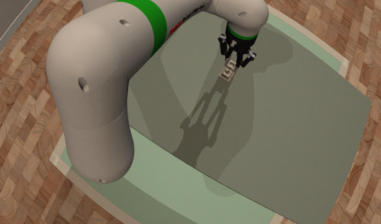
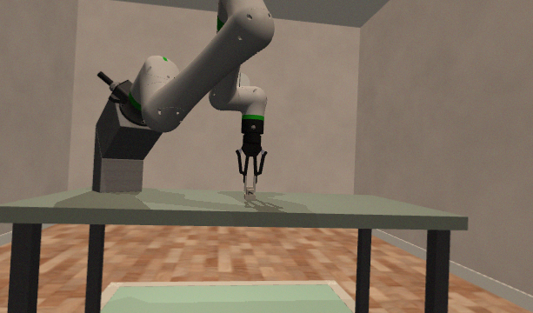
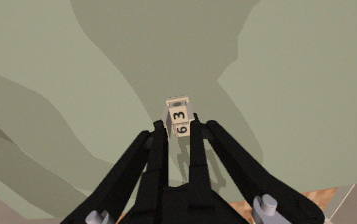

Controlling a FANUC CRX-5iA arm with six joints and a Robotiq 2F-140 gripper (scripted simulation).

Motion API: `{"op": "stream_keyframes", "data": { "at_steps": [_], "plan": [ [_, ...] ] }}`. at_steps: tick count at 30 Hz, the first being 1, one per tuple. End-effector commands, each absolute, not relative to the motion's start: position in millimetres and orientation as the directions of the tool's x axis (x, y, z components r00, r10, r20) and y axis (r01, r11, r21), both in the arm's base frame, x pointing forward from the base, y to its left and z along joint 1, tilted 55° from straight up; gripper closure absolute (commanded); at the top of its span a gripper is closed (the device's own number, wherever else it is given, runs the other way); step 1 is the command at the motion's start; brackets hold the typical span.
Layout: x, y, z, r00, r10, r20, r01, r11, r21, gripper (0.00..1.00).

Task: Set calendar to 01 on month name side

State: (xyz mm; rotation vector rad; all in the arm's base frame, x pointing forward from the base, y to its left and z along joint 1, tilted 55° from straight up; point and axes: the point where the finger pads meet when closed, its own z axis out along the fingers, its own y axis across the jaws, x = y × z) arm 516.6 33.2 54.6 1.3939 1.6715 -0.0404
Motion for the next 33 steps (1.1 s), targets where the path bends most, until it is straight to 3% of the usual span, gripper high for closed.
{"op": "stream_keyframes", "data": {
  "at_steps": [1,14,28,33],
  "plan": [
    [504.5,44.0,65.9,0.074,0.756,-0.650,0.787,0.356,0.504,0.84],
    [461.8,82.3,105.6,0.074,0.756,-0.650,0.787,0.356,0.504,0.84],
    [459.5,84.2,107.9,0.072,0.755,-0.651,0.788,0.358,0.501,0.84],
    [460.2,78.2,113.1,-0.011,0.715,-0.699,0.791,0.433,0.431,0.84]
  ]
}}
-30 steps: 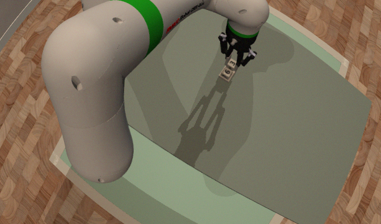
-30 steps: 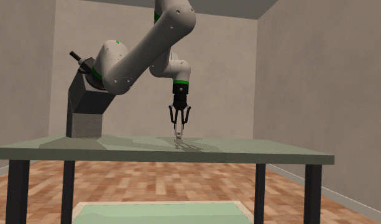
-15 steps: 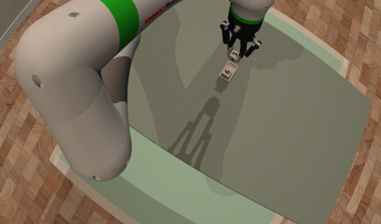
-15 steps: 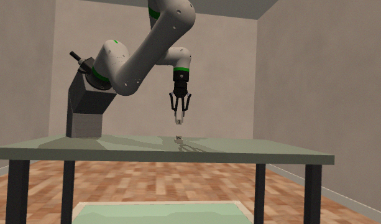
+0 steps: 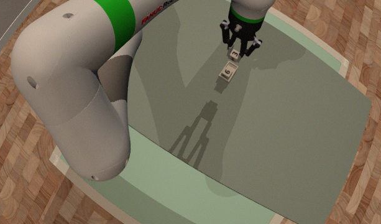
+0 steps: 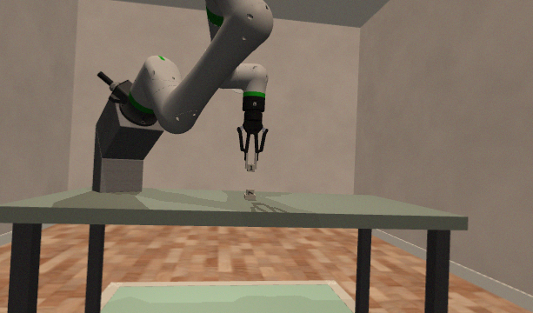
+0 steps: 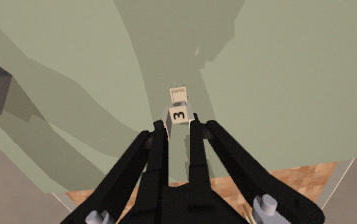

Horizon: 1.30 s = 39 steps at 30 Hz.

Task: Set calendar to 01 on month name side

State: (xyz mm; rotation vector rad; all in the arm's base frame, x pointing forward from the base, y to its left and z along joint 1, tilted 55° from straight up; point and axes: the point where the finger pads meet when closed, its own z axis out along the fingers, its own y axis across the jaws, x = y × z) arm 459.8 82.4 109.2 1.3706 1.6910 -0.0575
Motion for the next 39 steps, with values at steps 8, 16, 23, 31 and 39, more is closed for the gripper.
{"op": "stream_keyframes", "data": {
  "at_steps": [8,16,23,31,39],
  "plan": [
    [461.3,64.8,124.4,-0.187,0.603,-0.776,0.770,0.581,0.265,0.84],
    [461.9,50.3,136.0,-0.363,0.451,-0.815,0.705,0.706,0.076,0.84],
    [461.7,37.2,146.1,-0.502,0.294,-0.813,0.613,0.784,-0.095,0.84],
    [461.0,24.0,155.8,-0.618,0.126,-0.776,0.496,0.828,-0.261,0.84],
    [459.7,9.5,166.2,-0.712,-0.063,-0.699,0.346,0.835,-0.428,0.84]
  ]
}}
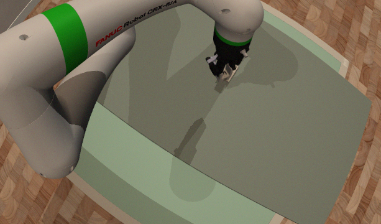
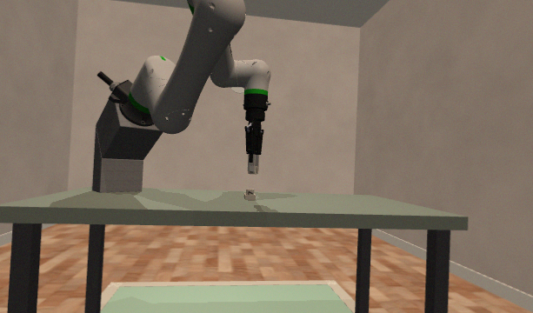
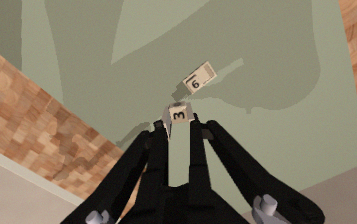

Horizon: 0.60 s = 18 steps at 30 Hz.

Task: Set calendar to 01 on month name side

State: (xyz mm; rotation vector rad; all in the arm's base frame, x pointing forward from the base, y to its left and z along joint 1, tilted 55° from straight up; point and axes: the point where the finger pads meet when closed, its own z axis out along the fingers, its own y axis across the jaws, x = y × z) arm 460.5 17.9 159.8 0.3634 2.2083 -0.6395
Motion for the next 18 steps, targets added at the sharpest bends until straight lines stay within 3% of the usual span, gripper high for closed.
{"op": "stream_keyframes", "data": {
  "at_steps": [1,18],
  "plan": [
    [459.4,7.7,167.5,-0.722,-0.087,-0.687,0.326,0.832,-0.448,0.84],
    [456.0,-14.0,182.2,-0.787,-0.355,-0.504,0.074,0.756,-0.650,0.84]
  ]
}}
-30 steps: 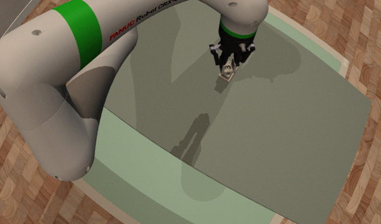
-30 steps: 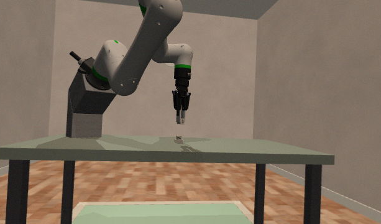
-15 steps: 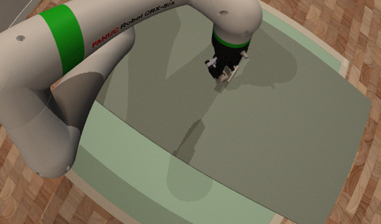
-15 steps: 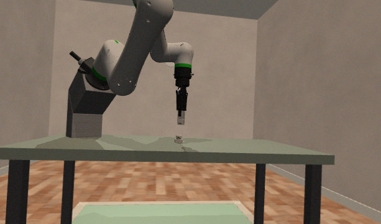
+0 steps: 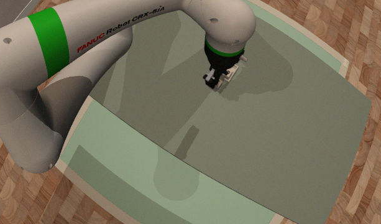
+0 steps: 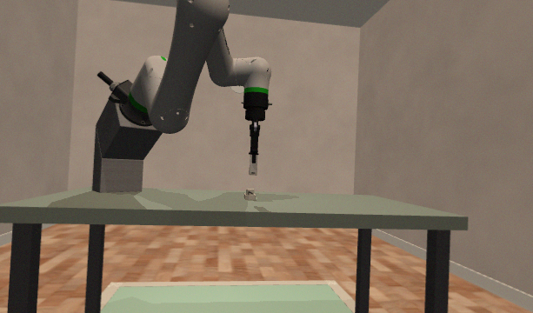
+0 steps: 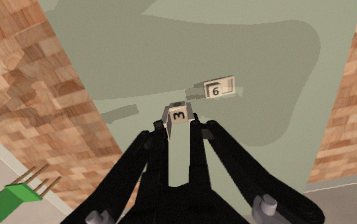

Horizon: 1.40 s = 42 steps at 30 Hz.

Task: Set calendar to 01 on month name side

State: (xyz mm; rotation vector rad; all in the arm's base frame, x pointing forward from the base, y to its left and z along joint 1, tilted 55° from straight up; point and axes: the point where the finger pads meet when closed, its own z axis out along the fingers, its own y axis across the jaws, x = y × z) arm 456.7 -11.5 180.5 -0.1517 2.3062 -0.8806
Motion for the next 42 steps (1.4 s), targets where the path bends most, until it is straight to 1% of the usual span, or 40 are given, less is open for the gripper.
{"op": "stream_keyframes", "data": {
  "at_steps": [1,20,42],
  "plan": [
    [456.0,-14.0,182.2,-0.787,-0.355,-0.504,0.074,0.756,-0.650,0.84],
    [459.3,-17.0,179.2,-0.787,-0.356,-0.504,0.074,0.756,-0.650,0.84],
    [508.9,-61.6,133.4,-0.787,-0.356,-0.504,0.074,0.756,-0.650,0.84]
  ]
}}
